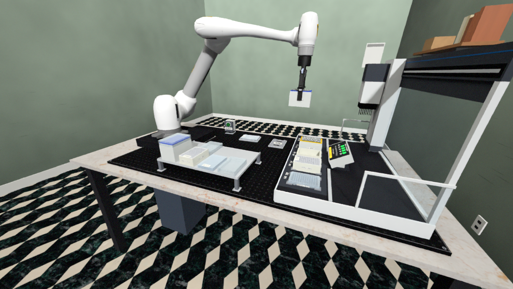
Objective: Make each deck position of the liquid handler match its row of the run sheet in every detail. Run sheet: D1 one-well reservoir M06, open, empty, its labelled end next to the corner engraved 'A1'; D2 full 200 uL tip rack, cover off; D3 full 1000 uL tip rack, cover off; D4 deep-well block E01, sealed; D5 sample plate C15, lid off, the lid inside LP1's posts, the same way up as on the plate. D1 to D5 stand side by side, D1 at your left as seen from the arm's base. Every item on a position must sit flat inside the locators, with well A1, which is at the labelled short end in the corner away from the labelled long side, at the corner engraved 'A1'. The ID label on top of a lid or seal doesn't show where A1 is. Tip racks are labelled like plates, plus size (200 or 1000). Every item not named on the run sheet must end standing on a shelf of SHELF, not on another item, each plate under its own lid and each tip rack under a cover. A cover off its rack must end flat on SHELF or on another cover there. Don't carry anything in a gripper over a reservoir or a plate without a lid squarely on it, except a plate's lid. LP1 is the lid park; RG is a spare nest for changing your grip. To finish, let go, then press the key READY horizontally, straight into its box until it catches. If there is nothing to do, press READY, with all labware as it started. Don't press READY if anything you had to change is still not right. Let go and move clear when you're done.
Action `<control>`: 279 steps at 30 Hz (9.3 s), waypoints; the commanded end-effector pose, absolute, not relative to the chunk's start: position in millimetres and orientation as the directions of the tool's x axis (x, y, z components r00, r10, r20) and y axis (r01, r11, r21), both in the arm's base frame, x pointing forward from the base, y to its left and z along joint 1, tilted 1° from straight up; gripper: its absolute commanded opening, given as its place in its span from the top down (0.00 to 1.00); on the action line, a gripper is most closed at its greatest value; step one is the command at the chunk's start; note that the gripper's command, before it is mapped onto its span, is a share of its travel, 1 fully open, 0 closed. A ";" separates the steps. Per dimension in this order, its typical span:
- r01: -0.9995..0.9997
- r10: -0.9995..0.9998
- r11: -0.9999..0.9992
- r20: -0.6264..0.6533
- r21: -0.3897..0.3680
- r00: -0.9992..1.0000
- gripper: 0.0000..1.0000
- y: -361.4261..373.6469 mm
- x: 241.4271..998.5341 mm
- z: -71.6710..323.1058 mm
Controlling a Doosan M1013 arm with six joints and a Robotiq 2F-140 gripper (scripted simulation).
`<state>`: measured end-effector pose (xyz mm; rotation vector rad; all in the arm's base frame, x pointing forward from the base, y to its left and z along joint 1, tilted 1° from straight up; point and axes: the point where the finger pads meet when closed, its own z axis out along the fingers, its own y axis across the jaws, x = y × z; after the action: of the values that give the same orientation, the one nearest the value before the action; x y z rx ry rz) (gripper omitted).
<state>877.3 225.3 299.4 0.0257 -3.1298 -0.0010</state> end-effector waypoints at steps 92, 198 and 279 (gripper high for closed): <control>0.970 0.970 0.242 0.004 -0.008 -0.242 0.90 226.0 821.2 301.5; 1.000 1.000 -0.017 0.001 -0.009 0.017 0.90 -15.9 738.9 301.8; 1.000 1.000 -0.017 0.001 -0.009 0.017 0.90 -166.4 663.8 302.3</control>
<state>663.6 -166.5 301.3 -2.2351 -2.1968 0.0103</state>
